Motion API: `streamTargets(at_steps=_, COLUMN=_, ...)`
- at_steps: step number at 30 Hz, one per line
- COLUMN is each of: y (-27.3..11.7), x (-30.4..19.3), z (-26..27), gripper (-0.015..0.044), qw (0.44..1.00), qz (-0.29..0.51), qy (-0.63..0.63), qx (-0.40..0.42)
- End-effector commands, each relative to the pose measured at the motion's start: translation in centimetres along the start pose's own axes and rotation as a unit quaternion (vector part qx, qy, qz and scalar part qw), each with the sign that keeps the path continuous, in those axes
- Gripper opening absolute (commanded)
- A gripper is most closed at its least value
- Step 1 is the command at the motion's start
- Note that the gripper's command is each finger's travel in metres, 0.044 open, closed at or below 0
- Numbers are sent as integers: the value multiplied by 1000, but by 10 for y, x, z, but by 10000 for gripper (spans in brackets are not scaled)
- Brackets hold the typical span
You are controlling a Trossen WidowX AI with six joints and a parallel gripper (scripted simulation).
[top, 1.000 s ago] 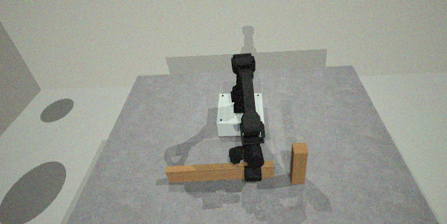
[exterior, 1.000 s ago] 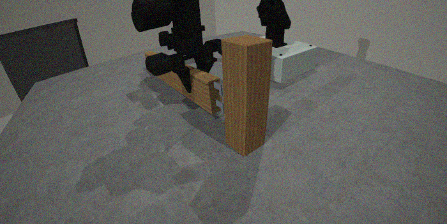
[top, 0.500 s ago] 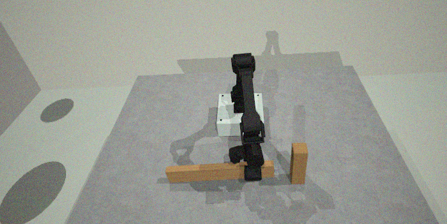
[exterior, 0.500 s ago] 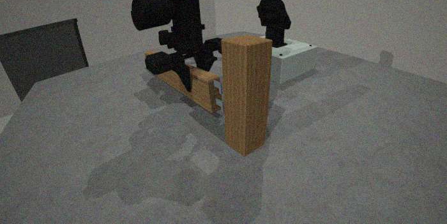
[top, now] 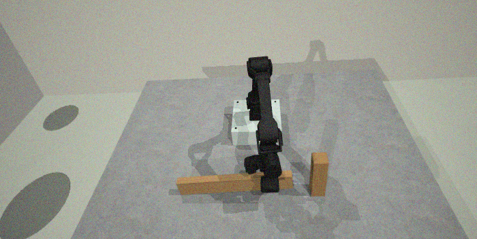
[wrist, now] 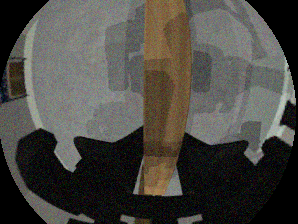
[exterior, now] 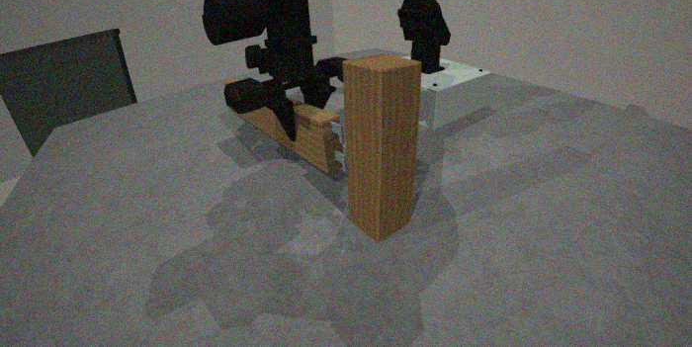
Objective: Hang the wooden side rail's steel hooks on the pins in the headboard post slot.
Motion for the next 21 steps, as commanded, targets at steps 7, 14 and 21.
streamTargets(at_steps=7, y=-6, x=-1, z=3, gripper=0, qw=1000, qz=-1, qy=-3, qx=8)
streamTargets(at_steps=14, y=-5, x=-2, z=3, gripper=0, qw=1000, qz=-1, qy=-3, qx=8)
streamTargets(at_steps=21, y=-4, x=-2, z=4, gripper=0, qw=1000, qz=-1, qy=-3, qx=8)
Point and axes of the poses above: the point midway between the two fingers, 35 mm back from their tips, its own y axis out along the fingers, its own z axis across the jaws, x = y × z, the point moved 6 cm from there along -y, back along the fingers, and after that the axes turned 3 degrees about y, right-handed, at the moved point
